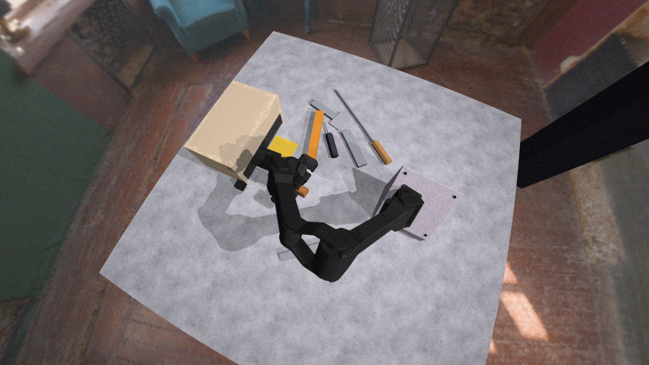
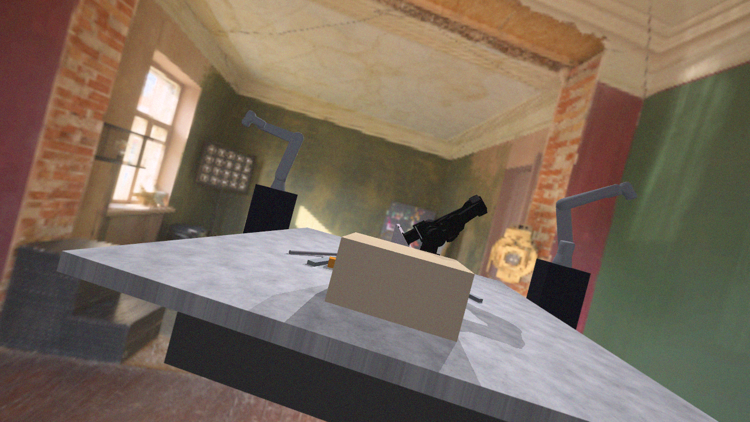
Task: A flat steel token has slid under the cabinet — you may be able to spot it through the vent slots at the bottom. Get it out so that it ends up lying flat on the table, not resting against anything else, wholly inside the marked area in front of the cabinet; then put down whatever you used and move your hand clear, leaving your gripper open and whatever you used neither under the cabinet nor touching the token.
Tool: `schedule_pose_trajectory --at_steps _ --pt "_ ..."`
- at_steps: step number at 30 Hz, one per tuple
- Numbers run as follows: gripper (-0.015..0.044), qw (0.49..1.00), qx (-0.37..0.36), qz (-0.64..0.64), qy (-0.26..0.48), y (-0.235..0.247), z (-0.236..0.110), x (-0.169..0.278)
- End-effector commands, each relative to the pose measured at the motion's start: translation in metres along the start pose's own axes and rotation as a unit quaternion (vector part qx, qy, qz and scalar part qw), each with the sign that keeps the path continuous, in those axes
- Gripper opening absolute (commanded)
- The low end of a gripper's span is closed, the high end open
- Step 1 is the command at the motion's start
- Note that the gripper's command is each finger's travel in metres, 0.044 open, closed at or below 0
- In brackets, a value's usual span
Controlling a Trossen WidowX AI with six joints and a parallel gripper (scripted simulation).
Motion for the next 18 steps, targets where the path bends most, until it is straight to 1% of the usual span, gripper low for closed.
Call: schedule_pose_trajectory --at_steps 1,18 --pt "0.0000 1.000 -0.002 -0.002 -0.001 0.000 0.000 -0.006" --pt "0.0000 1.000 -0.002 -0.002 -0.001 -0.001 0.000 -0.023"
Point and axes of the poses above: the point midway between the two fingers, 35 mm back from their tips, its own z axis out along the fingers, its own y axis across the jaws, x = y × z, the point moved 2 cm from there along -z, back along the fingers, and after that the axes turned 3 degrees about -z, right-handed, at the moved point
